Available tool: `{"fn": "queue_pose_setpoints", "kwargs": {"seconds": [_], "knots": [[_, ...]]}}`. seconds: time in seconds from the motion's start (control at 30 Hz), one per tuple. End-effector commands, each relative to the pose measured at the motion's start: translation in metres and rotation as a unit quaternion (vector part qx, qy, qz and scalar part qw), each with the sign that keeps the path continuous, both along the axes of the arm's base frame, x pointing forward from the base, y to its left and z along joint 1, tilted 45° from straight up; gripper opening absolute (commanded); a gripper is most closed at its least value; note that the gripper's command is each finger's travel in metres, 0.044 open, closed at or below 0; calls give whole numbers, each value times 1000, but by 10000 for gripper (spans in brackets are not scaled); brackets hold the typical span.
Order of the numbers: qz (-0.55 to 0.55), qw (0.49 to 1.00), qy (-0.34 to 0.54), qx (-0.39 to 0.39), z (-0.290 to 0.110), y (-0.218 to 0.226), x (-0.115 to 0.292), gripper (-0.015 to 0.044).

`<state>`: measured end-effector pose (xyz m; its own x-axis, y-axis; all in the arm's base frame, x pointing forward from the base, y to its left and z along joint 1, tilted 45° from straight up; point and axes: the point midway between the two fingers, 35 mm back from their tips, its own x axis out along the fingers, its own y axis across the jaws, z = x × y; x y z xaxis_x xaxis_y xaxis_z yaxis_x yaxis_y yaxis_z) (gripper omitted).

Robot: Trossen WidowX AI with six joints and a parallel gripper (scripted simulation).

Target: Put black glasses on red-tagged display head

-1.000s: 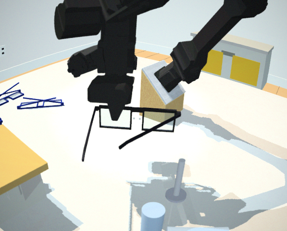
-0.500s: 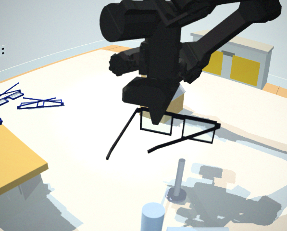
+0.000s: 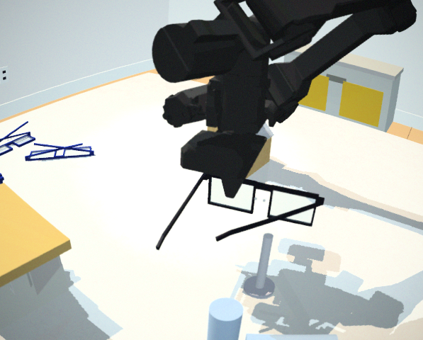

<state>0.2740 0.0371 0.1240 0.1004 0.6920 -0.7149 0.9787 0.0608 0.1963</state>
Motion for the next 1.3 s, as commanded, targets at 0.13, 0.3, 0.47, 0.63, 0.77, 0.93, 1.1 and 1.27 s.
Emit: {"fn": "queue_pose_setpoints", "kwargs": {"seconds": [0.13, 0.3, 0.47, 0.63, 0.77, 0.93, 1.1, 1.27], "knots": [[1, 1000, 5, 6, -25, 27, -1, 0], [2, 1000, 5, 6, -30, 32, -1, 0], [2, 1000, 5, 6, -31, 31, -2, 0], [2, 1000, 5, 6, -35, 27, -5, 0], [2, 1000, 5, 6, -36, 27, -6, 0], [2, 1000, 5, 6, -38, 25, -7, 0], [2, 1000, 5, 6, -40, 23, -10, 0], [2, 1000, 5, 6, -43, 20, -12, 0]]}}
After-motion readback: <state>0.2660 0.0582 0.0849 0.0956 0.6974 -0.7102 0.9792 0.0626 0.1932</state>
